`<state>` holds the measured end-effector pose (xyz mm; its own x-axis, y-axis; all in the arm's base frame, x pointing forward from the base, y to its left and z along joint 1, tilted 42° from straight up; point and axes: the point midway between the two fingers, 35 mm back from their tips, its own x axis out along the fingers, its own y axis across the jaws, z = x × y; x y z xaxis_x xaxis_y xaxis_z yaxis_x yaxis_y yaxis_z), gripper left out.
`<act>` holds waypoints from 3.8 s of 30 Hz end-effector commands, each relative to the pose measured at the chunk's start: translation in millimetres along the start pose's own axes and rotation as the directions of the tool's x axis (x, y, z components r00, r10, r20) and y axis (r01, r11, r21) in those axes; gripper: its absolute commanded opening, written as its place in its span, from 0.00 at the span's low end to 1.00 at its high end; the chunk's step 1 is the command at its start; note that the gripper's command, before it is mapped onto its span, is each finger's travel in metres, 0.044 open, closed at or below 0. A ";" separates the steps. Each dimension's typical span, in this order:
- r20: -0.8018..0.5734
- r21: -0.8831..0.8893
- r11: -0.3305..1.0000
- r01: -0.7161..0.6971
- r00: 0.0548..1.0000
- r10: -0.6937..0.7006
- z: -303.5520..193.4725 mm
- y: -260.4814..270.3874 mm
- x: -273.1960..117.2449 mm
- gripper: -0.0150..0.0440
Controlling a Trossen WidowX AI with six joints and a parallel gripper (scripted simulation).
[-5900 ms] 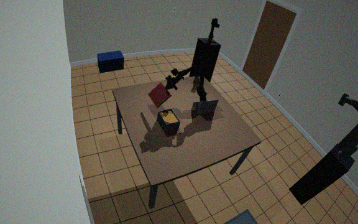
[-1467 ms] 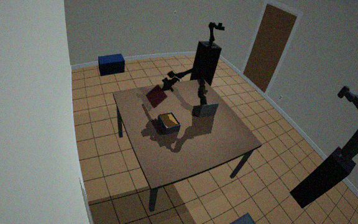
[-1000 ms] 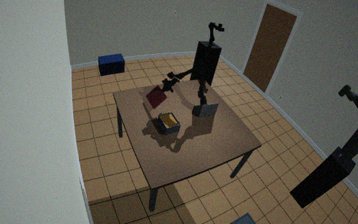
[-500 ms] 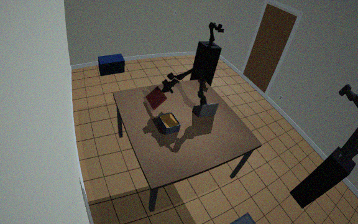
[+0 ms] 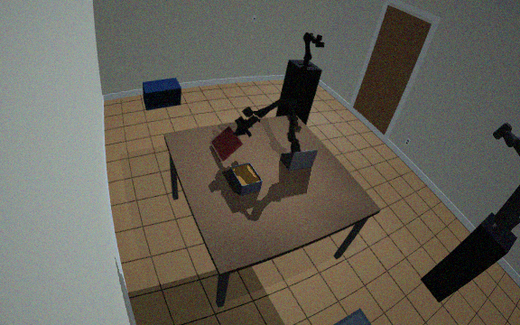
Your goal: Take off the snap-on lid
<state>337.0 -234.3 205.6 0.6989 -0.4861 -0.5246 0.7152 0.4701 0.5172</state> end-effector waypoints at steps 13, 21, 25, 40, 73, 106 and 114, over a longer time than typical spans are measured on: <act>-0.004 -0.007 1.000 -0.016 1.000 0.016 -1.2 -6.7 8.3 0.25; -0.004 -0.007 1.000 -0.016 1.000 0.016 -1.2 -11.6 12.5 0.25; -0.004 -0.008 1.000 -0.016 1.000 0.016 -1.2 -14.0 14.6 0.25; -0.004 -0.008 1.000 -0.015 1.000 0.015 -1.2 -23.1 22.4 0.25; -0.003 -0.009 1.000 -0.015 1.000 0.015 -1.2 -43.2 39.6 0.25; 0.005 -0.009 1.000 -0.026 1.000 0.026 3.4 -54.4 51.4 0.30; -0.003 -0.010 1.000 -0.015 1.000 0.015 4.4 -53.4 50.8 0.65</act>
<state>333.0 -286.9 150.5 0.7081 -0.4741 -0.5232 0.7061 0.4808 0.5199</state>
